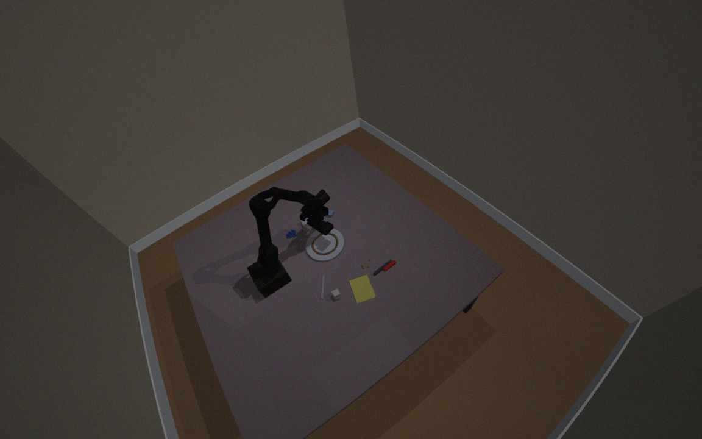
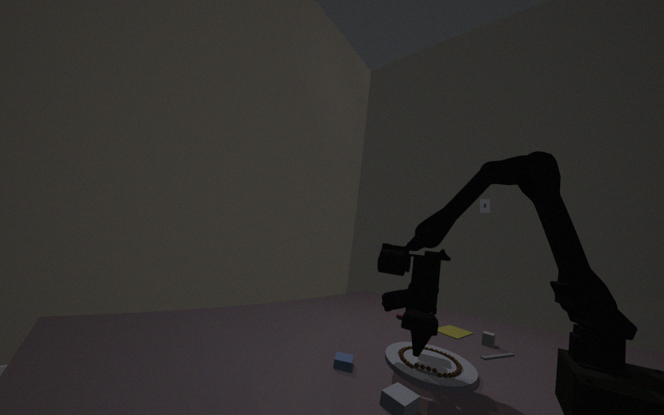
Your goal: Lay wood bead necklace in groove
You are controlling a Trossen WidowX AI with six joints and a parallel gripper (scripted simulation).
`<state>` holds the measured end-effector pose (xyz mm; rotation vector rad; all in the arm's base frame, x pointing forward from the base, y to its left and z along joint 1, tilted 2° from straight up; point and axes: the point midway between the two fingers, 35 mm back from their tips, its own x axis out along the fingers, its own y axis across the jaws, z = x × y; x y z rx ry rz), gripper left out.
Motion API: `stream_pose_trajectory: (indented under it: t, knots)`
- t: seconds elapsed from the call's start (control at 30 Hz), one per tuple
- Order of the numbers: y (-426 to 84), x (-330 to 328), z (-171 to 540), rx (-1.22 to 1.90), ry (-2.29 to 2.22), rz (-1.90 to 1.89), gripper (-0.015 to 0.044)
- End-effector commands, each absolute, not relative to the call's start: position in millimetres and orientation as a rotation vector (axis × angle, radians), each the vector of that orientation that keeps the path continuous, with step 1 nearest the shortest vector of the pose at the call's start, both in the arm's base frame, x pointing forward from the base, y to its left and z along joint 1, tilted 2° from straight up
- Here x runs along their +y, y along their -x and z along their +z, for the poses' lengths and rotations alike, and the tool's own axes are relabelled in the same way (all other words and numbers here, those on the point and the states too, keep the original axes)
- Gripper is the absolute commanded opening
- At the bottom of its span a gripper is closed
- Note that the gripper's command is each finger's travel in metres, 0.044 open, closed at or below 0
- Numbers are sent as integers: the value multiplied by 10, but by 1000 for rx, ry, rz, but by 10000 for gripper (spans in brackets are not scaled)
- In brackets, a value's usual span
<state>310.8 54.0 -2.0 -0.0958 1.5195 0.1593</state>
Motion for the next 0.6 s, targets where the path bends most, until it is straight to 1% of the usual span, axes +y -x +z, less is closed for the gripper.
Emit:
stream_pose_trajectory:
  t: [0.0,0.53,0.57]
  knots:
    - [-3097,540,-92,1526,98,160,120]
    - [-3080,545,-297,1532,102,164,120]
    - [-3086,545,-275,1531,99,161,94]
